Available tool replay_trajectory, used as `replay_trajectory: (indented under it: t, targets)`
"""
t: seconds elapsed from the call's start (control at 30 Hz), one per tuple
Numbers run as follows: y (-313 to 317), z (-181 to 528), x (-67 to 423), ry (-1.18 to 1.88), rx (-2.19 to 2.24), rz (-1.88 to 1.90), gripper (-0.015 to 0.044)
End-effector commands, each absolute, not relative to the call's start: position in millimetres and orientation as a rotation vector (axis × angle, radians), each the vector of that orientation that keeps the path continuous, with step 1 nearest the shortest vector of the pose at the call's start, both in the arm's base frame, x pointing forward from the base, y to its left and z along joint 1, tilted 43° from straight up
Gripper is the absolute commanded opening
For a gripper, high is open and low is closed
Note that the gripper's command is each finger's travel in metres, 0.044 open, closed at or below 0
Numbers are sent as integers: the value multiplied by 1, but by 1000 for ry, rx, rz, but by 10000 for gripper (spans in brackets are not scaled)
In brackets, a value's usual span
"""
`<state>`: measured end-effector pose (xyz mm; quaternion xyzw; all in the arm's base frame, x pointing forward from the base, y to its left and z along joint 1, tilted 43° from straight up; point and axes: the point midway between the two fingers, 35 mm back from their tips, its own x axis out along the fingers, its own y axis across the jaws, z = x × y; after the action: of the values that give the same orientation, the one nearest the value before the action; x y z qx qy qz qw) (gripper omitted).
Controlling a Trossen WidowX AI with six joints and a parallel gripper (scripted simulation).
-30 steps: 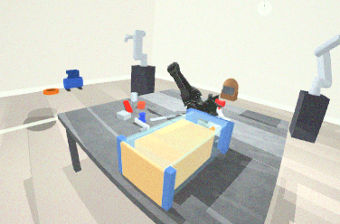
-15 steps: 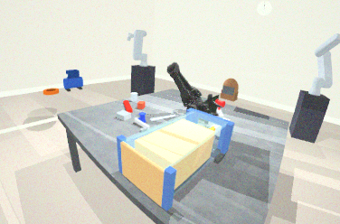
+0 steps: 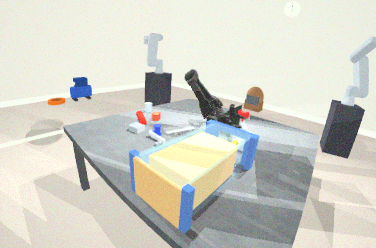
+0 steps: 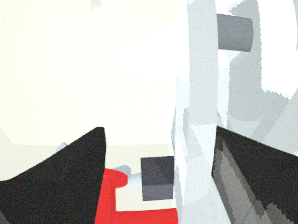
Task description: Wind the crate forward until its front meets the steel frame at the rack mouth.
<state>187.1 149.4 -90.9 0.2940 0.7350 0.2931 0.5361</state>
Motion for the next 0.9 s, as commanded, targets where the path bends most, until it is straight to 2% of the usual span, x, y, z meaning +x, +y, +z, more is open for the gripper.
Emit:
replay_trajectory:
  t: [0.0, 0.87]
  targets:
    - [146, -95, 188, 1747, 677, 684, 240]
    - [145, -88, 190, 1749, 699, 694, 240]
